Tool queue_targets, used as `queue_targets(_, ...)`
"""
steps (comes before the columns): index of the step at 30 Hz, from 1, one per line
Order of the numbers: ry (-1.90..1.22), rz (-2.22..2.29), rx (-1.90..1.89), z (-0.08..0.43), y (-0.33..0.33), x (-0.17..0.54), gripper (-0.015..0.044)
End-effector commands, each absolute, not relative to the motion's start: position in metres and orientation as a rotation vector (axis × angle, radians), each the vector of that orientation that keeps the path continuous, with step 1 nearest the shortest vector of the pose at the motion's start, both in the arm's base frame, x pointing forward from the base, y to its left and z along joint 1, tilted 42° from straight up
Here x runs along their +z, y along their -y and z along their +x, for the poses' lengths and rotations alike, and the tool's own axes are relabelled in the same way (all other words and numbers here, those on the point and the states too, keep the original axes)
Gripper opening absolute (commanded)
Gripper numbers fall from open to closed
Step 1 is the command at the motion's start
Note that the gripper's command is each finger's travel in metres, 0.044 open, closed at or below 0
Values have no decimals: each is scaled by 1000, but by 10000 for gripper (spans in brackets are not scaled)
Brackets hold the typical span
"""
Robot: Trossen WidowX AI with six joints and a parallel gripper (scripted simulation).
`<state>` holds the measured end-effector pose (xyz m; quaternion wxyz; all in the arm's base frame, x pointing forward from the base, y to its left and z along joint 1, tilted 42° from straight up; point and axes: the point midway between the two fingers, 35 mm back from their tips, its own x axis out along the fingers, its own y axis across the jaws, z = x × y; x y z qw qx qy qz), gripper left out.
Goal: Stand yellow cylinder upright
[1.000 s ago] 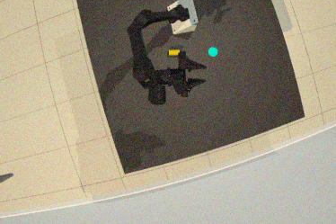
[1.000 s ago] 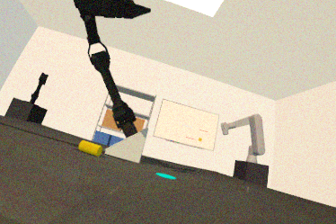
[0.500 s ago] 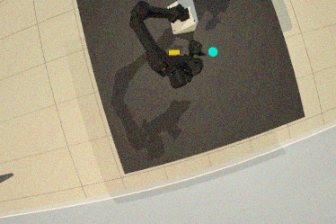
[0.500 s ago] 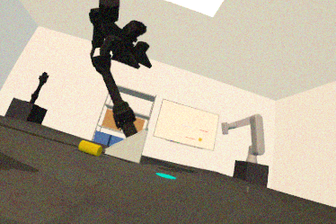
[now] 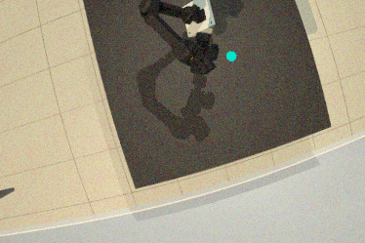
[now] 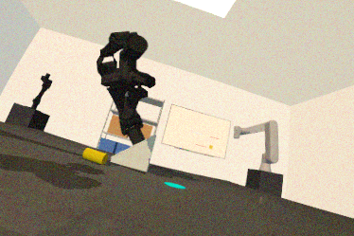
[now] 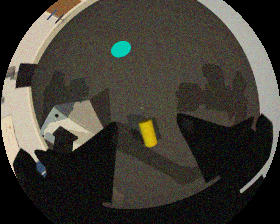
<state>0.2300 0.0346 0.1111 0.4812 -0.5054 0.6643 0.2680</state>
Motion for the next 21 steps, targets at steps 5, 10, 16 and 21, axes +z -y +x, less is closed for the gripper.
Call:
queue_targets(5, -1707, -1610, 581, 201, 7, 107, 309)
queue_targets(10, -1708, -1619, 579, 200, 9, 106, 309)
queue_targets(16, -1700, -1614, 588, 208, 38, 69, 309)
queue_targets(21, -1703, -1618, 581, 207, 68, 39, 309)
